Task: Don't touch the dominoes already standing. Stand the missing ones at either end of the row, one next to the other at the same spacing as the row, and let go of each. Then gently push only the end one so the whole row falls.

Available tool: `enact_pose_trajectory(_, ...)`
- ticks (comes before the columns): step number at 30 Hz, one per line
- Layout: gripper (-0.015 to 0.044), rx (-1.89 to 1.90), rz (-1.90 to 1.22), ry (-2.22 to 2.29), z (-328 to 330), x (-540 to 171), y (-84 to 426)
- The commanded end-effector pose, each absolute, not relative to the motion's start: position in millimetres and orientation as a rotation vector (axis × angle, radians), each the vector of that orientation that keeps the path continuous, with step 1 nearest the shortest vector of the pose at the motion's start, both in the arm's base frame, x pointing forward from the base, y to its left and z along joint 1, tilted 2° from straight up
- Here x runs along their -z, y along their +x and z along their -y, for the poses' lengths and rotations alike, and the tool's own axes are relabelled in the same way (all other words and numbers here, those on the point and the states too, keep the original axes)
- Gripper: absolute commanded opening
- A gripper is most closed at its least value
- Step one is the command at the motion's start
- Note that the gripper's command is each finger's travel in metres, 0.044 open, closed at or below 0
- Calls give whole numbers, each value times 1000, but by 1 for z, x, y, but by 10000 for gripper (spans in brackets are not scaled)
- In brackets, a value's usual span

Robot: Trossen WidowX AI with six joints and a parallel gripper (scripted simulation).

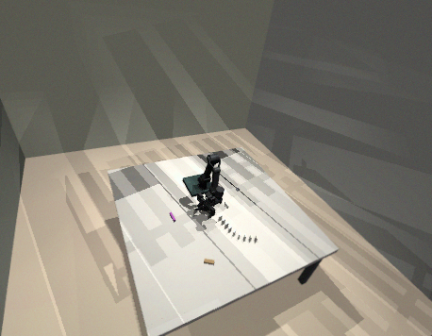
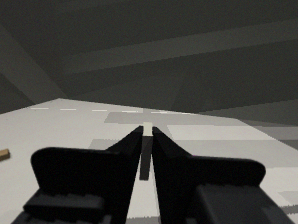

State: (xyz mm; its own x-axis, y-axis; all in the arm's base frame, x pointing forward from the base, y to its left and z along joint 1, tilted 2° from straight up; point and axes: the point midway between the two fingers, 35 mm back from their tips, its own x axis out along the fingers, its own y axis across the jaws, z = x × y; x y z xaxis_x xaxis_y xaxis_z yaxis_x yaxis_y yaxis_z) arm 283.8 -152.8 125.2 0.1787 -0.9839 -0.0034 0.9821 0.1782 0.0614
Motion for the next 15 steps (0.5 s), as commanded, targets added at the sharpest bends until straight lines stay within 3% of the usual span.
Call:
enact_pose_trajectory(1,24,1393,36,61,154,-110,286)
enact_pose_trajectory(15,24,1397,31,88,156,-66,287)
